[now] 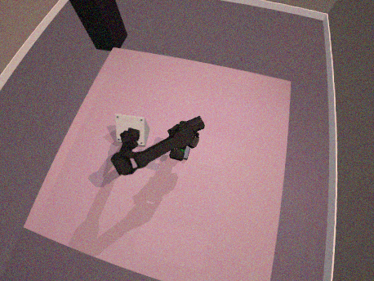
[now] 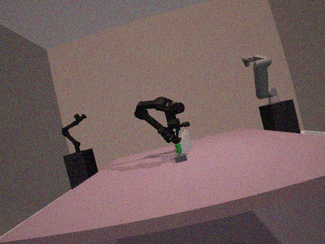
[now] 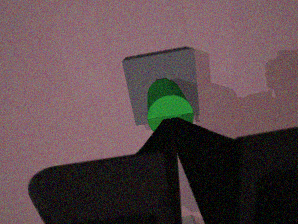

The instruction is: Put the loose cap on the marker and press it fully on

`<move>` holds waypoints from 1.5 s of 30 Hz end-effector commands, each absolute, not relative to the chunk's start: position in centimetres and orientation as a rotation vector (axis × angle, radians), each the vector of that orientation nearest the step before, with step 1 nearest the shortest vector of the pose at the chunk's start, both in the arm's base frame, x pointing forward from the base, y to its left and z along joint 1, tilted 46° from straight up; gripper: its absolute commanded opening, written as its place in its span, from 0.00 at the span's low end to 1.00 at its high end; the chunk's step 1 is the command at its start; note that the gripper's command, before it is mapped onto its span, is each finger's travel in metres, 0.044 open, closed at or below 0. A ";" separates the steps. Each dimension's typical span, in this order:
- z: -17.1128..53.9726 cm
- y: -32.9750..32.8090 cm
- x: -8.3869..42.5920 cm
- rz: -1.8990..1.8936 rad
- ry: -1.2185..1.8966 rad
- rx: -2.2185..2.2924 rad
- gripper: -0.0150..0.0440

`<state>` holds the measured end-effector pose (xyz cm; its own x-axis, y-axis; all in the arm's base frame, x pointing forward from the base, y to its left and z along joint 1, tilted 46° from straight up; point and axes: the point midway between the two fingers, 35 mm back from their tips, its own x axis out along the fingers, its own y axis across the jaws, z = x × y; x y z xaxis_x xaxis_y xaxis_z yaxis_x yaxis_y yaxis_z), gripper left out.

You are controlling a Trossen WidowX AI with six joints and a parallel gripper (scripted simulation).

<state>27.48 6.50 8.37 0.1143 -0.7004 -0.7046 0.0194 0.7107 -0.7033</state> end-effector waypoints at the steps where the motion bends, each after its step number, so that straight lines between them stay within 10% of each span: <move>1: 7.9 5.9 27.5 -0.581 1.369 -0.628 0.25; 34: 13.3 11.7 26.6 -0.483 1.360 -0.697 0.25; 45: 13.3 11.7 26.6 -0.483 1.360 -0.697 0.74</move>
<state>26.62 11.58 13.24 0.1655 -0.6838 -0.7107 -0.0834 0.7083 -0.7009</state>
